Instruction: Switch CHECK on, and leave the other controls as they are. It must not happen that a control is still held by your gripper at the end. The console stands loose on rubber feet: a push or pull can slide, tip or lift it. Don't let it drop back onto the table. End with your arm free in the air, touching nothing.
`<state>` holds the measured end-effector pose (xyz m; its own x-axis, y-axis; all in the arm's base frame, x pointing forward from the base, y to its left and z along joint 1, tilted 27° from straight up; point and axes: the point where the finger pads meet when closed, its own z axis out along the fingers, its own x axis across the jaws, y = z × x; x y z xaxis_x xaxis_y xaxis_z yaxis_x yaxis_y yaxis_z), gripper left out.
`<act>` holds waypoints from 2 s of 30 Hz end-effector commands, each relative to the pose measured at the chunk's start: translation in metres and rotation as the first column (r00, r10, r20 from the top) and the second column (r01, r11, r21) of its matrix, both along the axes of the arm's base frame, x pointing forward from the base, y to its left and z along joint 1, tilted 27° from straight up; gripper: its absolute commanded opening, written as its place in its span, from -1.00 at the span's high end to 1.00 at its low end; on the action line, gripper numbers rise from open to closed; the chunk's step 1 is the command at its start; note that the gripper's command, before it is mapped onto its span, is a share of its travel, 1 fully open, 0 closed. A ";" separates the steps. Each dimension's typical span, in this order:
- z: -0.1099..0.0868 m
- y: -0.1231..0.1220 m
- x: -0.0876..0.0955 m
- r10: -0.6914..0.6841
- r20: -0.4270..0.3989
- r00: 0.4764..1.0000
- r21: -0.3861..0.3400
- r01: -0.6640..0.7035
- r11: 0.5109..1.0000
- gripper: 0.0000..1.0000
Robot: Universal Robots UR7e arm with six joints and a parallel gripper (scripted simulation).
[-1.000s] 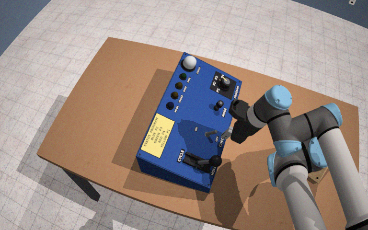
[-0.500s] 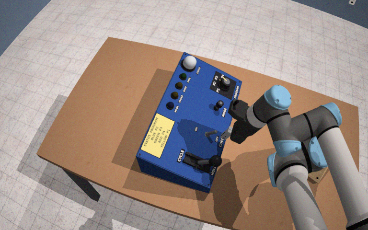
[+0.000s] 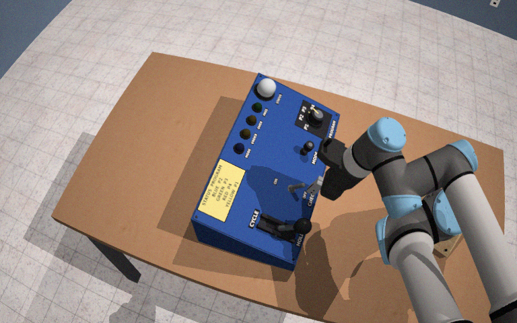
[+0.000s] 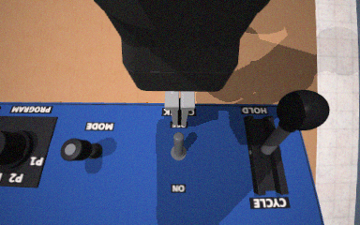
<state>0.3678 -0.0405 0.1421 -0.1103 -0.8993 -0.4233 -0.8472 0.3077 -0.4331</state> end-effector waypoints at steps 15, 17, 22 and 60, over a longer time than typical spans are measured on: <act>0.009 -0.006 0.015 0.000 0.003 1.000 -0.004 0.000 1.000 1.00; 0.010 -0.007 0.017 0.000 0.003 1.000 -0.004 0.000 1.000 1.00; 0.012 -0.008 0.021 0.000 0.003 1.000 -0.004 0.000 1.000 1.00; 0.015 -0.011 0.027 -0.001 0.003 1.000 -0.004 0.001 1.000 1.00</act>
<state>0.3940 -0.0506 0.1556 -0.1120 -0.8997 -0.4219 -0.8463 0.3088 -0.4340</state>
